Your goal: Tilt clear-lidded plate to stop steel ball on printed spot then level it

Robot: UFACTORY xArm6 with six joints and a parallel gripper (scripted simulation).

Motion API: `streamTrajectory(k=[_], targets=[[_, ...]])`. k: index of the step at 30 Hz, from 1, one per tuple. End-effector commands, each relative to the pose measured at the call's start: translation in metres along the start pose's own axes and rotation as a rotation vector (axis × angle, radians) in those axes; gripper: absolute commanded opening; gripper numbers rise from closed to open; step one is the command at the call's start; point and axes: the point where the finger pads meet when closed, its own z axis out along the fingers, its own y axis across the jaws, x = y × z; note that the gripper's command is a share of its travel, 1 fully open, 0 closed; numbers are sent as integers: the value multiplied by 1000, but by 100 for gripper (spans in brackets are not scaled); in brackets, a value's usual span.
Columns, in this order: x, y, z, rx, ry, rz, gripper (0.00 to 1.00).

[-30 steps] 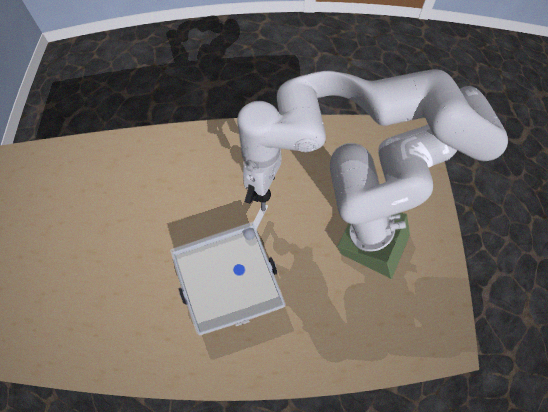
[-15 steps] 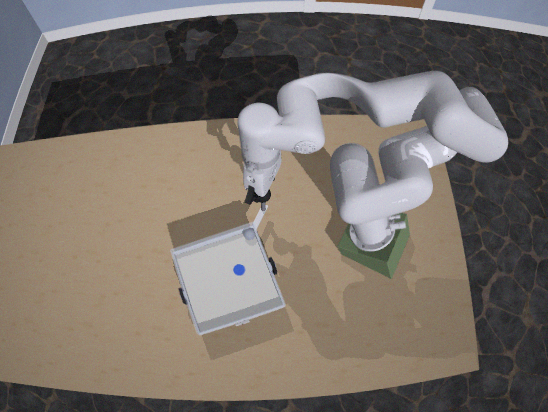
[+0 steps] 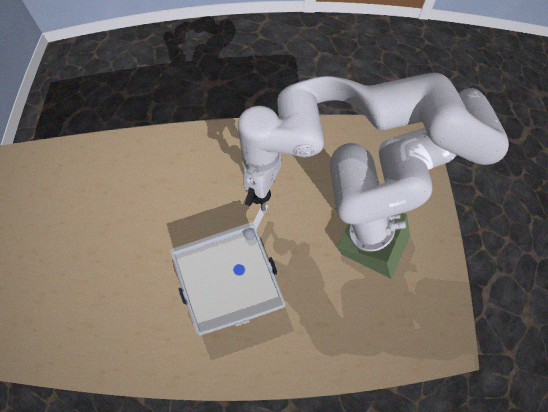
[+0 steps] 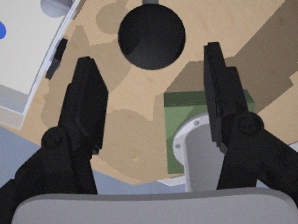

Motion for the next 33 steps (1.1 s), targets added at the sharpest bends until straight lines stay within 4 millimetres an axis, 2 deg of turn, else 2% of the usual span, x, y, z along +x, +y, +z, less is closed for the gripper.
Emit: streamTrajectory(k=[1, 33], targets=[[1, 0, 3, 1, 2, 0, 61], [1, 0, 9, 1, 2, 0, 61]])
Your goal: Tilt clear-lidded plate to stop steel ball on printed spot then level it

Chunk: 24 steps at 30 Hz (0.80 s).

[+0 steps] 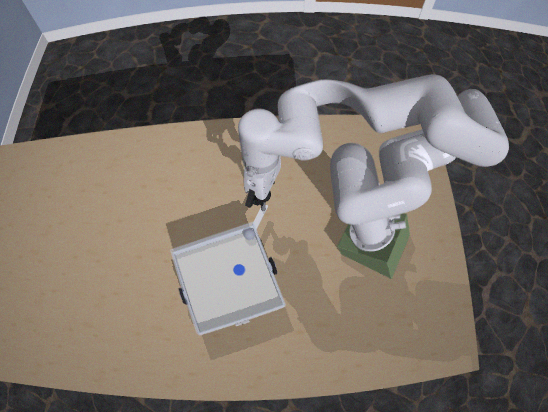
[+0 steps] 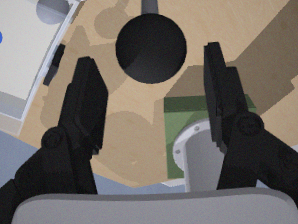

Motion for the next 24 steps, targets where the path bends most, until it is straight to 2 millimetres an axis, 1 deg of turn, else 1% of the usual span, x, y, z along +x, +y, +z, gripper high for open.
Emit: streamTrajectory(k=[1, 24], targets=[[1, 0, -1, 1, 3, 1, 61], [1, 0, 2, 1, 3, 1, 61]])
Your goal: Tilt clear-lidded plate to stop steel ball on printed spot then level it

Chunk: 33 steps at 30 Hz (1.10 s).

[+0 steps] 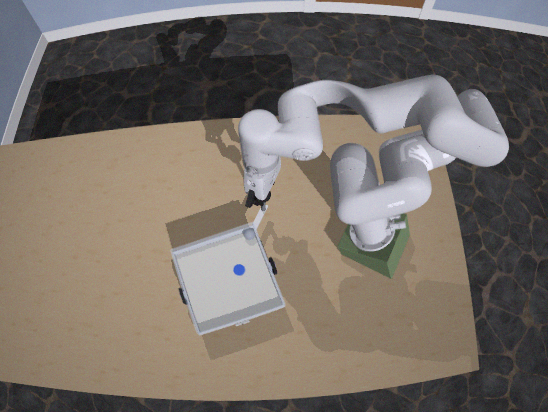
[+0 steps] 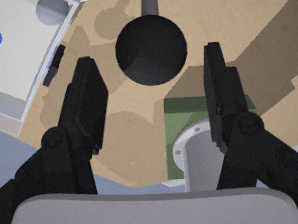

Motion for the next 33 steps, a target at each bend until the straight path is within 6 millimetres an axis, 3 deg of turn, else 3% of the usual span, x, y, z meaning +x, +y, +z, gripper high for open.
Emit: streamTrajectory(k=[1, 33], targets=[[1, 0, 2, 1, 3, 1, 61], [1, 0, 28, 1, 3, 1, 61]])
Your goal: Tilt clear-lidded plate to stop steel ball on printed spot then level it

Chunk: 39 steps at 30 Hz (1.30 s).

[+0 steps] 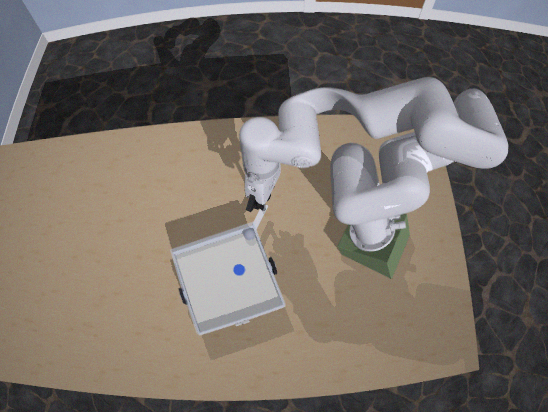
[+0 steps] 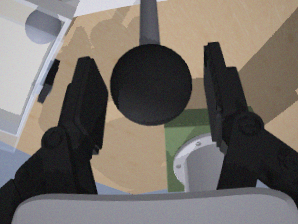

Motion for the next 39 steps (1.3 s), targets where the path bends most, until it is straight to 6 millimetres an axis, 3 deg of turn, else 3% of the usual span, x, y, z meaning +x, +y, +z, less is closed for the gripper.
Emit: streamTrajectory(k=[1, 30, 31, 39], targets=[[1, 0, 3, 1, 3, 1, 61], [1, 0, 7, 1, 3, 1, 61], [1, 0, 7, 1, 3, 1, 0], [1, 0, 7, 1, 3, 1, 0]])
